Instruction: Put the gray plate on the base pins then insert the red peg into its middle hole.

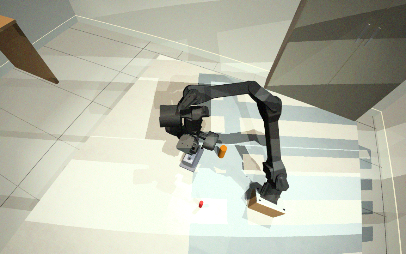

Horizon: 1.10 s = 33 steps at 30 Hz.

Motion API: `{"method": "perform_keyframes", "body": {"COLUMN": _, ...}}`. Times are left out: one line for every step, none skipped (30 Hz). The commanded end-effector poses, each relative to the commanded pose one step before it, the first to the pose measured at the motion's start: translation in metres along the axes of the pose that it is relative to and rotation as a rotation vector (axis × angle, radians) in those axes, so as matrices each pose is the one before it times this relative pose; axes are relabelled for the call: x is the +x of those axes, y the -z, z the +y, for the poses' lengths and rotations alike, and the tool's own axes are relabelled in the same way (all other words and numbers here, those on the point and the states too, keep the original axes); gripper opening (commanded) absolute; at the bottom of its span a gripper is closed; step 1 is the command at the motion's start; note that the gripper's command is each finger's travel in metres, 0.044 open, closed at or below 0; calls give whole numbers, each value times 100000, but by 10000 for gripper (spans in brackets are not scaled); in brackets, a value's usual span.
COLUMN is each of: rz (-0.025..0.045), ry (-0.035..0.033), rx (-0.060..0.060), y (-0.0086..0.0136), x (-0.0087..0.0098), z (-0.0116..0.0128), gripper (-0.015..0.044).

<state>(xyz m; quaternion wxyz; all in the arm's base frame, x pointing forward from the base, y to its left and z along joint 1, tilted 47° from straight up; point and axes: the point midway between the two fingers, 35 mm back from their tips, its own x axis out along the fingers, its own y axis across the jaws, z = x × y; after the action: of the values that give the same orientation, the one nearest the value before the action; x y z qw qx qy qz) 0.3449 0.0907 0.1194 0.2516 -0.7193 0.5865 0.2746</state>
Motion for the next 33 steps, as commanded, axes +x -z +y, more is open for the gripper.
{"method": "perform_keyframes", "body": {"rz": 385, "ry": -2046, "rx": 2136, "y": 92, "x": -171, "z": 141, "gripper": 440}}
{"method": "perform_keyframes", "body": {"rz": -157, "ry": 33, "rx": 4112, "y": -352, "x": -33, "z": 97, "gripper": 440}}
{"method": "perform_keyframes", "body": {"rz": -255, "ry": 36, "rx": 6855, "y": -576, "x": -52, "z": 194, "gripper": 440}}
{"method": "perform_keyframes", "body": {"rz": -294, "ry": 13, "rx": 8302, "y": -672, "x": -59, "z": 295, "gripper": 440}}
{"method": "perform_keyframes", "body": {"rz": -275, "ry": -17, "rx": 8306, "y": -636, "x": -55, "z": 362, "gripper": 440}}
{"method": "perform_keyframes", "body": {"rz": -253, "ry": -43, "rx": 8308, "y": -592, "x": -50, "z": 424, "gripper": 440}}
{"method": "perform_keyframes", "body": {"rz": -229, "ry": -65, "rx": 8311, "y": -543, "x": -45, "z": 482, "gripper": 440}}
{"method": "perform_keyframes", "body": {"rz": -203, "ry": -82, "rx": 8314, "y": -488, "x": -40, "z": 534, "gripper": 440}}
{"method": "perform_keyframes", "body": {"rz": -176, "ry": -96, "rx": 8317, "y": -428, "x": -35, "z": 580, "gripper": 440}}
{"method": "perform_keyframes", "body": {"rz": -148, "ry": -105, "rx": 8320, "y": -363, "x": -30, "z": 618, "gripper": 440}}
{"method": "perform_keyframes", "body": {"rz": -137, "ry": -106, "rx": 8321, "y": -296, "x": -29, "z": 652, "gripper": 440}}
{"method": "perform_keyframes", "body": {"rz": -110, "ry": -108, "rx": 8326, "y": -226, "x": -24, "z": 677, "gripper": 440}}
{"method": "perform_keyframes", "body": {"rz": -85, "ry": -106, "rx": 8329, "y": -153, "x": -18, "z": 693, "gripper": 440}}
{"method": "perform_keyframes", "body": {"rz": -61, "ry": -100, "rx": 8333, "y": -79, "x": -13, "z": 702, "gripper": 440}}
{"method": "perform_keyframes", "body": {"rz": -39, "ry": -90, "rx": 8337, "y": -6, "x": -8, "z": 703, "gripper": 440}}
{"method": "perform_keyframes", "body": {"rz": -20, "ry": -78, "rx": 8342, "y": 67, "x": -3, "z": 697, "gripper": 440}}
{"method": "perform_keyframes", "body": {"rz": -3, "ry": -62, "rx": 8346, "y": 139, "x": 3, "z": 682, "gripper": 440}}
{"method": "perform_keyframes", "body": {"rz": 10, "ry": -45, "rx": 8351, "y": 209, "x": 8, "z": 661, "gripper": 440}}
{"method": "perform_keyframes", "body": {"rz": 19, "ry": -26, "rx": 8356, "y": 275, "x": 13, "z": 632, "gripper": 440}}
{"method": "perform_keyframes", "body": {"rz": 25, "ry": -5, "rx": 8362, "y": 338, "x": 19, "z": 596, "gripper": 440}}
{"method": "perform_keyframes", "body": {"rz": 47, "ry": 36, "rx": 8370, "y": 393, "x": 30, "z": 551, "gripper": 440}}
{"method": "perform_keyframes", "body": {"rz": 43, "ry": 59, "rx": 8377, "y": 446, "x": 35, "z": 504, "gripper": 440}}
{"method": "perform_keyframes", "body": {"rz": 35, "ry": 81, "rx": 6434, "y": 494, "x": 41, "z": 452, "gripper": 440}}
{"method": "perform_keyframes", "body": {"rz": 21, "ry": 80, "rx": 5201, "y": 423, "x": 36, "z": 327, "gripper": 440}}
{"method": "perform_keyframes", "body": {"rz": 10, "ry": 74, "rx": 5419, "y": 357, "x": 32, "z": 239, "gripper": 440}}
{"method": "perform_keyframes", "body": {"rz": 3, "ry": 82, "rx": 5478, "y": 369, "x": 34, "z": 213, "gripper": 440}}
{"method": "perform_keyframes", "body": {"rz": -5, "ry": 90, "rx": 5416, "y": 385, "x": 36, "z": 188, "gripper": 440}}
{"method": "perform_keyframes", "body": {"rz": -14, "ry": 96, "rx": 5519, "y": 391, "x": 38, "z": 159, "gripper": 440}}
{"method": "perform_keyframes", "body": {"rz": -24, "ry": 103, "rx": 5445, "y": 405, "x": 41, "z": 133, "gripper": 440}}
{"method": "perform_keyframes", "body": {"rz": -34, "ry": 107, "rx": 5405, "y": 408, "x": 43, "z": 104, "gripper": 440}}
{"method": "perform_keyframes", "body": {"rz": -65, "ry": 155, "rx": 5132, "y": 572, "x": 64, "z": 104, "gripper": 440}}
{"method": "perform_keyframes", "body": {"rz": -56, "ry": 110, "rx": 5595, "y": 392, "x": 46, "z": 44, "gripper": 440}}
{"method": "perform_keyframes", "body": {"rz": -68, "ry": 111, "rx": 5534, "y": 395, "x": 48, "z": 17, "gripper": 440}}
